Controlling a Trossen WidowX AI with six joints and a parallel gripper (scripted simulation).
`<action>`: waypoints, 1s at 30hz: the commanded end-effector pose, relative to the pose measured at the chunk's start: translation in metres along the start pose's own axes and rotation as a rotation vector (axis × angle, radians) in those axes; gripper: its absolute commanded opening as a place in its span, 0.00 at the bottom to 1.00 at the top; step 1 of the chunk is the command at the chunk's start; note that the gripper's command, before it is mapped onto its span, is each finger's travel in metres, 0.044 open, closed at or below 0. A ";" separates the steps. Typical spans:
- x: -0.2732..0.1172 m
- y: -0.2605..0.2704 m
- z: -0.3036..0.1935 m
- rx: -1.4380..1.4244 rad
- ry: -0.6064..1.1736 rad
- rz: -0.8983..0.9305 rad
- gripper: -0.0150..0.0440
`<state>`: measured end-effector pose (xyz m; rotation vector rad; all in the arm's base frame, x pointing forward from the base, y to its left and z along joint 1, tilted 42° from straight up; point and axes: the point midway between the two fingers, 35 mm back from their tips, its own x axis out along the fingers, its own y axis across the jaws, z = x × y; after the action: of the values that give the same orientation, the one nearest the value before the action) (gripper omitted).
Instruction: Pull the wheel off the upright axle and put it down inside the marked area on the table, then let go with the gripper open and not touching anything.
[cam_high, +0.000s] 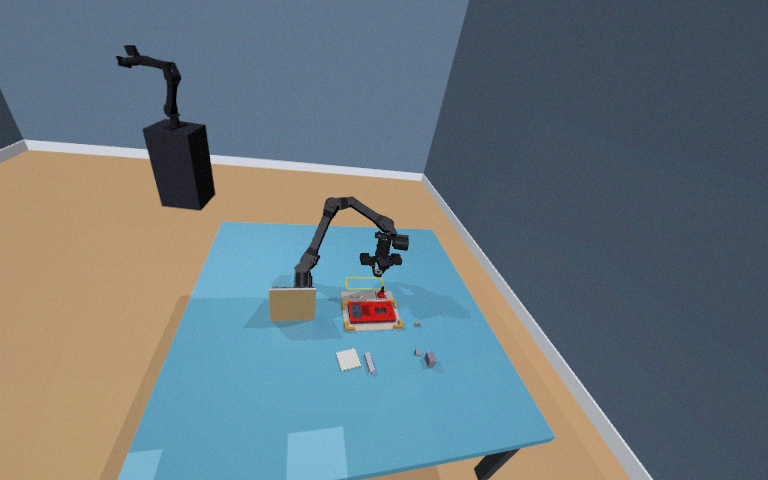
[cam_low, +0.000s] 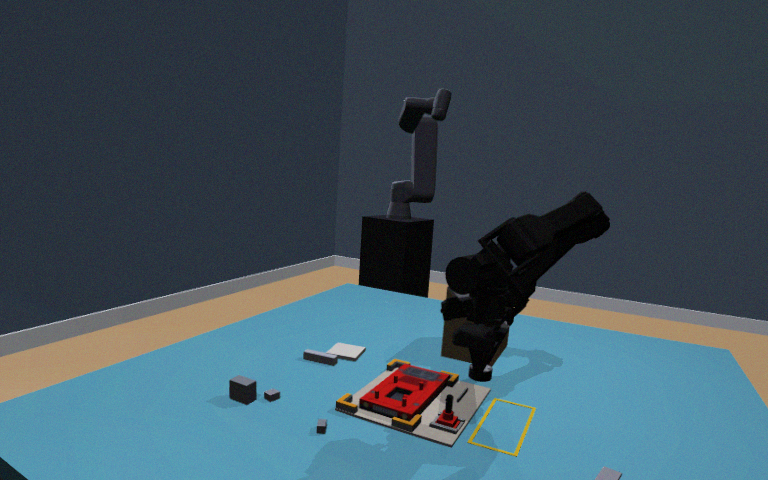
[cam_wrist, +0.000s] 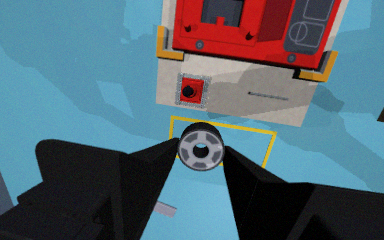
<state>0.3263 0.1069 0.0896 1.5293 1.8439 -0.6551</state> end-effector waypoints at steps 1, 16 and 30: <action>0.000 -0.008 -0.010 -0.001 0.002 -0.005 0.25; -0.002 -0.035 -0.042 0.000 0.006 -0.006 0.25; 0.017 -0.039 -0.047 0.002 0.008 -0.006 0.25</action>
<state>0.2814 0.1393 0.1124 1.5305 1.8464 -0.6505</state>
